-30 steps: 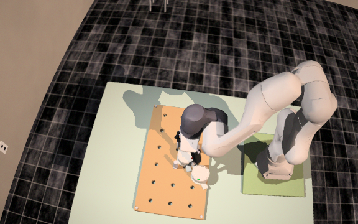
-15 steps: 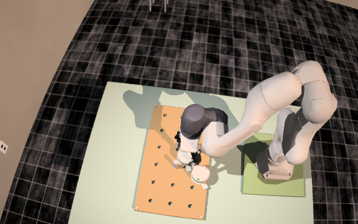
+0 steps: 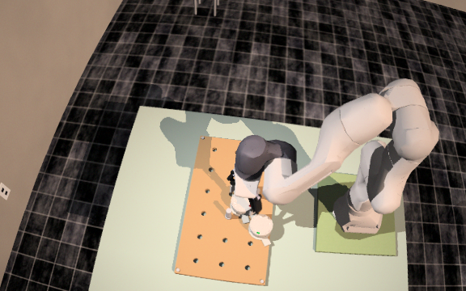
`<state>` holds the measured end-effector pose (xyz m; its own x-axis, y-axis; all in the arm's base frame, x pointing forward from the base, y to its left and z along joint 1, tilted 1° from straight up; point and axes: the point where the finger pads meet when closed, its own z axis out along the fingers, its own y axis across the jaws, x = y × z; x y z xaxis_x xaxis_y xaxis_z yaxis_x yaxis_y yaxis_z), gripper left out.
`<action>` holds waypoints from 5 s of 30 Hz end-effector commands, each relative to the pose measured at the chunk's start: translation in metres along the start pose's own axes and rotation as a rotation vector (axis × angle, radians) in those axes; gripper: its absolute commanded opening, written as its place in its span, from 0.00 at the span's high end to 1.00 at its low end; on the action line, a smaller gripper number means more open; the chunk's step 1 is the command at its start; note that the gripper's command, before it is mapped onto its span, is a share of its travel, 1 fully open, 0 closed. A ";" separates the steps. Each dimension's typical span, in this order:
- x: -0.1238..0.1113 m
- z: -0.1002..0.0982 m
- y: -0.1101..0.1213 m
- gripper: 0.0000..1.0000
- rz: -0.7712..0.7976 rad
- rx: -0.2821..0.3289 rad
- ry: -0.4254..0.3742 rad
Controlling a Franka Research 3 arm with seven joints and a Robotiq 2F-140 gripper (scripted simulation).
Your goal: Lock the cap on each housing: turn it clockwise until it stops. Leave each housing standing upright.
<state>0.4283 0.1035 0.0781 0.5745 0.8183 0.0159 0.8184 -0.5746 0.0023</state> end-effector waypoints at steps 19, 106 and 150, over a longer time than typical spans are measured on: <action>-0.001 -0.013 -0.001 0.22 0.001 0.001 -0.004; 0.001 -0.068 0.002 0.22 -0.476 0.002 -0.003; 0.001 -0.045 0.002 0.22 -0.477 0.002 -0.003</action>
<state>0.4282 0.1013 0.1273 0.1396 0.9902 0.0052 0.9902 -0.1396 0.0029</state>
